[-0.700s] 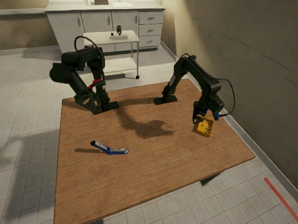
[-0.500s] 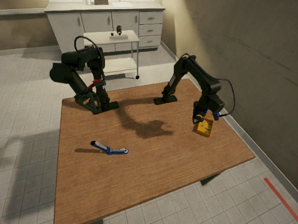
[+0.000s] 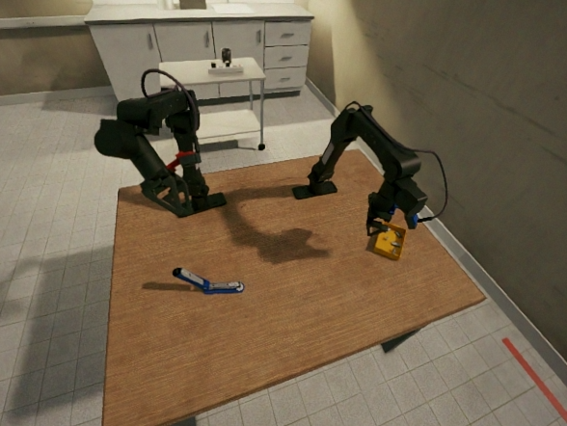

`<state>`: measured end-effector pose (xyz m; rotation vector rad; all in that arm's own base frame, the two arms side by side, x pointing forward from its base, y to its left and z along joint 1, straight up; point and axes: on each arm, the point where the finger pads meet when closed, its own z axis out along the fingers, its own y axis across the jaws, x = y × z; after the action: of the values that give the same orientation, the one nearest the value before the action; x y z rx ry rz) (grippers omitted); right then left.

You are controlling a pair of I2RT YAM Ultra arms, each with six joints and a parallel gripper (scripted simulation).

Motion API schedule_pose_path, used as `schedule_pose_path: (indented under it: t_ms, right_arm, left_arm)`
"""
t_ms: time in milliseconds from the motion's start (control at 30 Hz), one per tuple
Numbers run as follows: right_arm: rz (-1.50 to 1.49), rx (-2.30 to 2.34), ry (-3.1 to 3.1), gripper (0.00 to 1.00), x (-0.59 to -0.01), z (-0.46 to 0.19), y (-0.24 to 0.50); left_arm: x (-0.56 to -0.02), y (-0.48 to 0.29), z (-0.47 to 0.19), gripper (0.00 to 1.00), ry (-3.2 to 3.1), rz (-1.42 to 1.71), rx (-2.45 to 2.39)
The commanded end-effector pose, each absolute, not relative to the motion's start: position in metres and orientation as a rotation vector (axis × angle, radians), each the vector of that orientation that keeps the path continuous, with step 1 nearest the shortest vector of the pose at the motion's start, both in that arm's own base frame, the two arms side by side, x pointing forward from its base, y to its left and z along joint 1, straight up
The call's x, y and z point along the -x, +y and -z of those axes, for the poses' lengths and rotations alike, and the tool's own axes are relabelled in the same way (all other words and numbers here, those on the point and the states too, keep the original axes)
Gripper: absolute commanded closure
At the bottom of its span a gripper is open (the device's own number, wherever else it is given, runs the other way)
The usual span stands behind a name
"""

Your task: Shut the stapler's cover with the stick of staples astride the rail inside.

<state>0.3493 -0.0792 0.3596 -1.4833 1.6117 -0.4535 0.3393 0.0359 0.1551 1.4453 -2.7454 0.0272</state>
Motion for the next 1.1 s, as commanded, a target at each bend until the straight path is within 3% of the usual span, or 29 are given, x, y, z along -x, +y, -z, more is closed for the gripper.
schedule_pose_path:
  t_ms: [0, 467, 1067]
  right_arm:
    - [0.486, 1.438, 1.646, 0.0, -0.352, -0.362, -0.082]
    - [0.428, 1.181, 1.964, 0.0, -0.354, -0.31, -0.072]
    - [0.269, 0.79, 2.369, 0.0, -0.355, -0.219, -0.043]
  left_arm:
    - [-0.354, 0.033, -0.16, 0.0, -2.861, -0.058, -1.412]
    - [-0.375, -0.059, -0.191, 0.0, -3.442, -0.317, -0.878]
    - [-0.32, -0.189, -0.249, 0.0, -3.906, -0.94, 0.166]
